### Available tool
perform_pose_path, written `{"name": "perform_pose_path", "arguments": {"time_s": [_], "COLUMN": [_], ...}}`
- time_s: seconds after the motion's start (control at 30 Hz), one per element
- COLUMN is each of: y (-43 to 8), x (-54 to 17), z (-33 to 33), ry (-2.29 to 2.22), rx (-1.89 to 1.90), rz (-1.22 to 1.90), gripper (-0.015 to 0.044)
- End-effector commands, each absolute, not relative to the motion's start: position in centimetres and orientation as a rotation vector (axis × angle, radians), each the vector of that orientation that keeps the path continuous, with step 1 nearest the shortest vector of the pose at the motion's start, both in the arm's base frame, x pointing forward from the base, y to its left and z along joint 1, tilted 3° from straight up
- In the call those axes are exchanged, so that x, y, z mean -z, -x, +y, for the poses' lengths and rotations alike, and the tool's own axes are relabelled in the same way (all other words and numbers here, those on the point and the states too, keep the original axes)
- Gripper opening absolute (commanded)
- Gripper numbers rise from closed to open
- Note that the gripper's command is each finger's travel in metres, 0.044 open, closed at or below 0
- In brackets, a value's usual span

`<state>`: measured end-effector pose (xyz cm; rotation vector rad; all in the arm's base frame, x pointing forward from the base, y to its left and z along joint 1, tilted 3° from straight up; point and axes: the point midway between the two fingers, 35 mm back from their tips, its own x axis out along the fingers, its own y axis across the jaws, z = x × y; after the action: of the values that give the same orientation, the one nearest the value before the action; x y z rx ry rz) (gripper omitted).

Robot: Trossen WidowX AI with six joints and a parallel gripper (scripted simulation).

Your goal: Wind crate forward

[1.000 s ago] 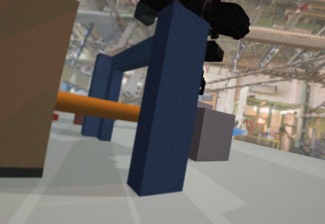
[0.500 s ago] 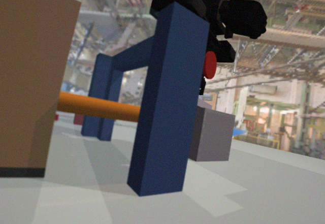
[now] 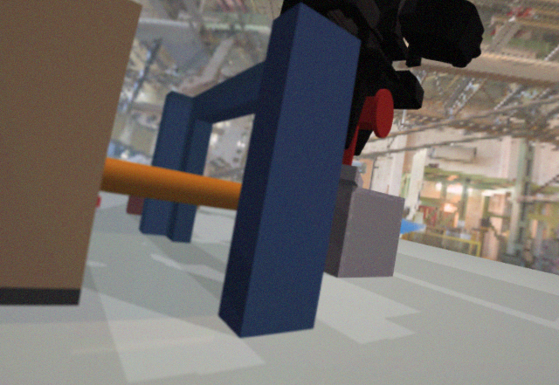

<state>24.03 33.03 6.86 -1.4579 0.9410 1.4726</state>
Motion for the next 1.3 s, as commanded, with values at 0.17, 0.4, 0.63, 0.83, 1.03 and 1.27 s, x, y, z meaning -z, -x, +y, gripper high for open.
{"name": "perform_pose_path", "arguments": {"time_s": [0.17,0.4,0.63,0.83,1.03,1.27], "y": [-21.0,-20.2,-19.2,-18.2,-17.3,-16.1], "x": [-7.1,-7.1,-7.1,-7.1,-7.1,-7.2], "z": [35.1,35.5,35.8,36.0,36.1,36.1], "ry": [1.442,1.442,1.441,1.44,1.439,1.439], "rx": [-1.536,-1.536,-1.537,-1.538,-1.539,-1.54], "rz": [0.912,0.912,0.913,0.913,0.913,0.914], "gripper": [0.0,0.0,0.0,0.0,0.0,0.0]}}
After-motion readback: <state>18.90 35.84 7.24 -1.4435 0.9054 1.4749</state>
